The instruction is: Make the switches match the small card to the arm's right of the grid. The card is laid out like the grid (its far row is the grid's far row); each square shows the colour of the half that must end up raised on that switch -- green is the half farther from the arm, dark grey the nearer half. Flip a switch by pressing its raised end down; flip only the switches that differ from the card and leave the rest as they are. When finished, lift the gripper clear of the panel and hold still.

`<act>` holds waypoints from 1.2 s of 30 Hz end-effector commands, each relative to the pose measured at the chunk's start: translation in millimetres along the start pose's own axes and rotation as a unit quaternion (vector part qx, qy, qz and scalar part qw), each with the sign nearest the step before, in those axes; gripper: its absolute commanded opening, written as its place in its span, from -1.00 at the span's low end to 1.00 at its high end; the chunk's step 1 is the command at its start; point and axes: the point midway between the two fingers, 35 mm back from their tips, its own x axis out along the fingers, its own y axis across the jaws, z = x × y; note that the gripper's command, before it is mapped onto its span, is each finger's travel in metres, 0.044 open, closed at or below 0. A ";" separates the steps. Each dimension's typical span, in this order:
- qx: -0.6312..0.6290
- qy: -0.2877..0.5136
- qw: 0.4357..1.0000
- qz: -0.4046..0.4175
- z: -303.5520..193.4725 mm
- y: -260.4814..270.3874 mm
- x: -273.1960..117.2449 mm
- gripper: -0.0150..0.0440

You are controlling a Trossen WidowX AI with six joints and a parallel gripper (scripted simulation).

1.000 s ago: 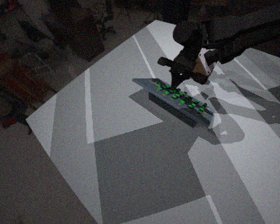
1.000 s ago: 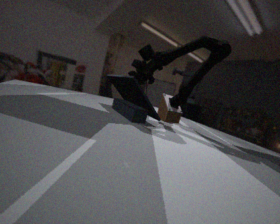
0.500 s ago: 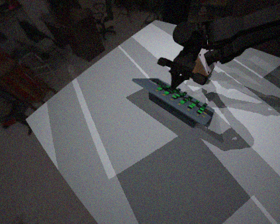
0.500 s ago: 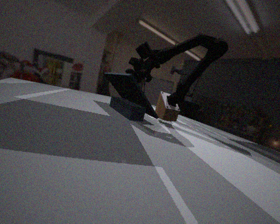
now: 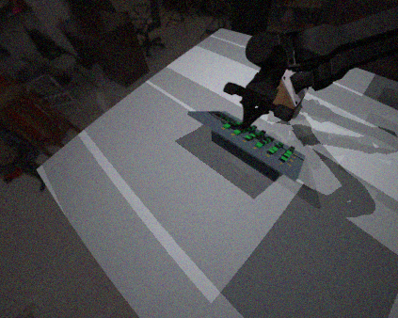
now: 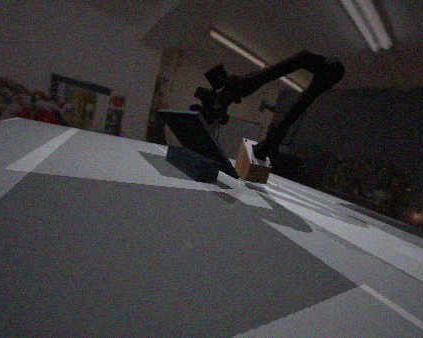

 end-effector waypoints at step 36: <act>0.002 0.001 1.000 -0.004 -1.7 -35.0 -29.2 -0.49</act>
